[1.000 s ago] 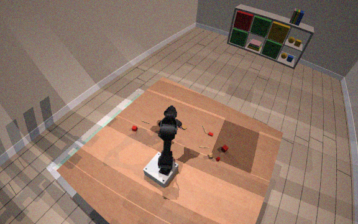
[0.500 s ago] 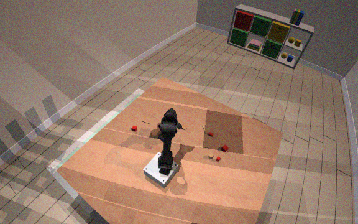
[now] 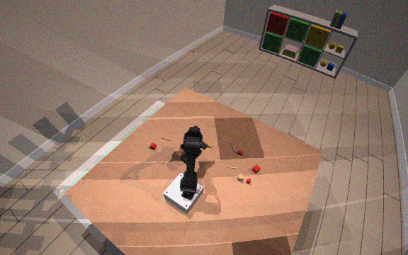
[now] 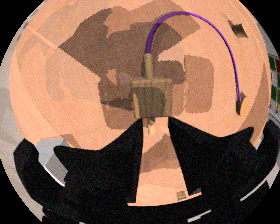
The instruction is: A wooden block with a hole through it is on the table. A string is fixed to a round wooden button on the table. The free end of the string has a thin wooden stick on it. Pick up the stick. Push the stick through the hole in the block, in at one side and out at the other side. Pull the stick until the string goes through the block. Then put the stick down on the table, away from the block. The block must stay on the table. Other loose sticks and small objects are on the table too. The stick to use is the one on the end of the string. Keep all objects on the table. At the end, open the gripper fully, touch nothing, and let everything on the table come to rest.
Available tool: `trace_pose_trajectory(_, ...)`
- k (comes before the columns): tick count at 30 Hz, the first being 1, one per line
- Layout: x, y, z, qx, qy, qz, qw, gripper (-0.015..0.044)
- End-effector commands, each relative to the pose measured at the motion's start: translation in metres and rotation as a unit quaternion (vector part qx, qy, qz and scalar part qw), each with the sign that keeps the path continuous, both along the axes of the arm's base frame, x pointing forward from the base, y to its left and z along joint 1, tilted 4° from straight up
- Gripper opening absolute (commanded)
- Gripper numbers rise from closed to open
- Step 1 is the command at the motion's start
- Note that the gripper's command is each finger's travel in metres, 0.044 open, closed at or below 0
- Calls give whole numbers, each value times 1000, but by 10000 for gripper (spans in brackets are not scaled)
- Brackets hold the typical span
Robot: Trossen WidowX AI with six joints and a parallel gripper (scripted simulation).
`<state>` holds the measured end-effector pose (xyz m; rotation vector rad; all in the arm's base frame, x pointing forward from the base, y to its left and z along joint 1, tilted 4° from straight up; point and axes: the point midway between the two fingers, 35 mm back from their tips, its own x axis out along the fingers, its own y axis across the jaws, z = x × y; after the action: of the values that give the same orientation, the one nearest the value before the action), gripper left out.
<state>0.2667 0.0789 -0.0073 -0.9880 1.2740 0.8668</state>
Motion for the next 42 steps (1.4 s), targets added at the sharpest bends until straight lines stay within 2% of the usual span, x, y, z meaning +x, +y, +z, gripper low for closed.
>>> trace_pose_trajectory(1,-3,0,-6,0,8,2,1000,123)
trace_pose_trajectory(21,-3,0,-6,0,8,2,1000,123)
trace_pose_trajectory(26,-2,-1,-5,-1,4,0,1000,0)
trace_pose_trajectory(34,-2,-1,-5,1,4,0,1000,0)
trace_pose_trajectory(42,-2,-3,-8,41,-12,2,999,0)
